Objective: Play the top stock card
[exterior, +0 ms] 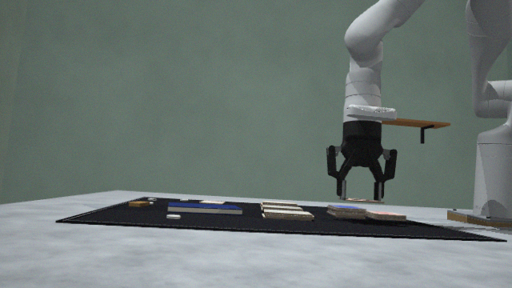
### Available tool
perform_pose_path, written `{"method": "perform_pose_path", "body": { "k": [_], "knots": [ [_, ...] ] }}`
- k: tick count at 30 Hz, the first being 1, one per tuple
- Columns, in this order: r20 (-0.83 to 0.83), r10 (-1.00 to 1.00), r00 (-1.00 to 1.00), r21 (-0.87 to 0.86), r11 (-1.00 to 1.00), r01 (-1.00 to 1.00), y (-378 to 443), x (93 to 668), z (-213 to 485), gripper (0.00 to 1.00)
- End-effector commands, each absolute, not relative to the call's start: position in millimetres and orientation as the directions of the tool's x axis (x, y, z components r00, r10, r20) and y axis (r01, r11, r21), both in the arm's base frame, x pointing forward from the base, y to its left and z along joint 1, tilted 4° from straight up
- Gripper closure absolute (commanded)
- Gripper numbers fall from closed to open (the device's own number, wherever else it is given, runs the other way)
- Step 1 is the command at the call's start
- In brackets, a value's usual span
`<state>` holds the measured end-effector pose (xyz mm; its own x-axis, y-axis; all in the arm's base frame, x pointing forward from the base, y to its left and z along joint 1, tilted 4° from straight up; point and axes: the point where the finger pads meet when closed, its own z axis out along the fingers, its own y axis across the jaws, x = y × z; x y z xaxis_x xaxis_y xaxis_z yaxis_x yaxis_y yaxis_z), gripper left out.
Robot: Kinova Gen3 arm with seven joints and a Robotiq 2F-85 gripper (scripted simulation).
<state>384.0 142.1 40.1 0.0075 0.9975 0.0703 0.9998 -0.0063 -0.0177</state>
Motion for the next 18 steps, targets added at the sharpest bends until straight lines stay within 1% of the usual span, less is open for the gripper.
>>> {"method": "perform_pose_path", "body": {
  "k": [1,18],
  "knots": [
    [0.071,0.997,0.007,-0.016,-0.006,1.0,141.9,384.8,40.7,0.28],
    [0.072,0.996,-0.053,-0.012,0.054,0.998,137.2,390.3,40.7,0.28]
  ]
}}
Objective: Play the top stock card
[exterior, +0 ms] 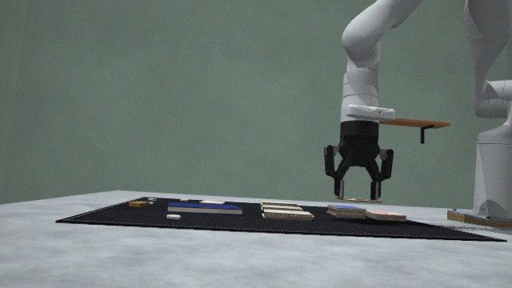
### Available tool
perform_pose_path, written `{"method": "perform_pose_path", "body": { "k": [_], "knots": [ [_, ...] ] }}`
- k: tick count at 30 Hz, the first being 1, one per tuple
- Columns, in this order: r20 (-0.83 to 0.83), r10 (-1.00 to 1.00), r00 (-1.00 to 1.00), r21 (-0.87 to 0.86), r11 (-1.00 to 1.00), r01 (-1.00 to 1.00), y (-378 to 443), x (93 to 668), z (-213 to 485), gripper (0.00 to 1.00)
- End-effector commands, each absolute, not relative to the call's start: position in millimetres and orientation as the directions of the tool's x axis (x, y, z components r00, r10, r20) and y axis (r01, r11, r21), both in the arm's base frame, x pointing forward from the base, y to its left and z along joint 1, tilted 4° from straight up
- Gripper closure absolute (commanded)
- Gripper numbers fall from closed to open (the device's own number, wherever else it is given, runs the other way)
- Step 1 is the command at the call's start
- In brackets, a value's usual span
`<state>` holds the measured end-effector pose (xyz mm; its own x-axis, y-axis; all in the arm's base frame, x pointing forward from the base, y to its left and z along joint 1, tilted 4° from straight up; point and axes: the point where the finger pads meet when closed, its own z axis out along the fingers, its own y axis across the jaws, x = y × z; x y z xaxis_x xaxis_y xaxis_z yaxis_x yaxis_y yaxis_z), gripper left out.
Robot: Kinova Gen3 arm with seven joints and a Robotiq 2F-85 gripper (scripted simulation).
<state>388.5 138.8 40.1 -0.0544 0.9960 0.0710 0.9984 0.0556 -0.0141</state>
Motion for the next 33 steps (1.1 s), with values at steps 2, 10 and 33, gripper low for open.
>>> {"method": "perform_pose_path", "body": {
  "k": [2,10,33],
  "knots": [
    [0.072,0.996,-0.06,-0.011,0.061,0.998,136.7,390.9,40.7,0.28],
    [0.073,0.988,-0.133,-0.006,0.134,0.991,130.9,397.7,40.7,0.28],
    [0.071,0.896,-0.439,0.017,0.439,0.899,105.7,427.3,40.6,0.28]
  ]
}}
